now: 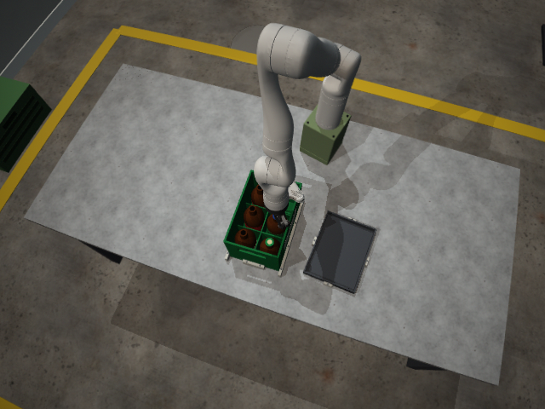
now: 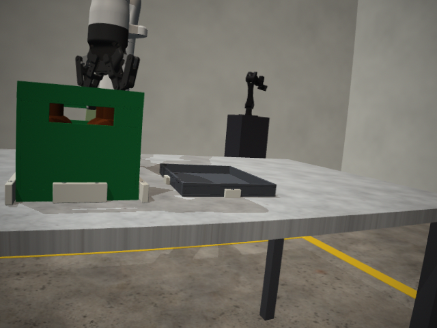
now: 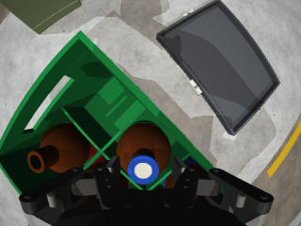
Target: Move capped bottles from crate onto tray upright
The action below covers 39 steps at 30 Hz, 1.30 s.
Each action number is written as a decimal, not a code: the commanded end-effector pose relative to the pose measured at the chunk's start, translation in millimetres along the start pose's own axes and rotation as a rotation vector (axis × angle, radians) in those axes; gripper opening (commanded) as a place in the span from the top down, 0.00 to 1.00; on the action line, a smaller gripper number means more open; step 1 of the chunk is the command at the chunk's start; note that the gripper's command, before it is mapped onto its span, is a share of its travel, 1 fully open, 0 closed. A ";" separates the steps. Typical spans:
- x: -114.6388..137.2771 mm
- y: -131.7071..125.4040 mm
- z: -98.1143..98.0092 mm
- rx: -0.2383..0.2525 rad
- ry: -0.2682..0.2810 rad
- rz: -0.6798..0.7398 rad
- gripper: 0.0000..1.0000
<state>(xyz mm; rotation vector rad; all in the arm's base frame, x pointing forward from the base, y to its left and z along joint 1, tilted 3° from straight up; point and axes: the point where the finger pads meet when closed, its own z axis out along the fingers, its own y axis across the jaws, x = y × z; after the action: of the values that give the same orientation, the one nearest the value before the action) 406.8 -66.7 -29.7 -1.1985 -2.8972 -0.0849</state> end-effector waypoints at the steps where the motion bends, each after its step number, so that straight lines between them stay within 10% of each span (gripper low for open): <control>1: 0.1 0.2 0.1 0.000 0.000 -0.001 0.40; 26: -0.5 0.3 -0.5 0.000 0.000 -0.001 0.40; 27: -0.5 0.3 -0.5 0.000 0.000 -0.001 1.00; 39: -0.5 0.3 -0.5 0.000 0.000 -0.001 1.00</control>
<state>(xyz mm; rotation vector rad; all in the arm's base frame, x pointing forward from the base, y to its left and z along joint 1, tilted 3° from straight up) 406.3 -67.5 -29.6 -1.1981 -2.8952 -0.0827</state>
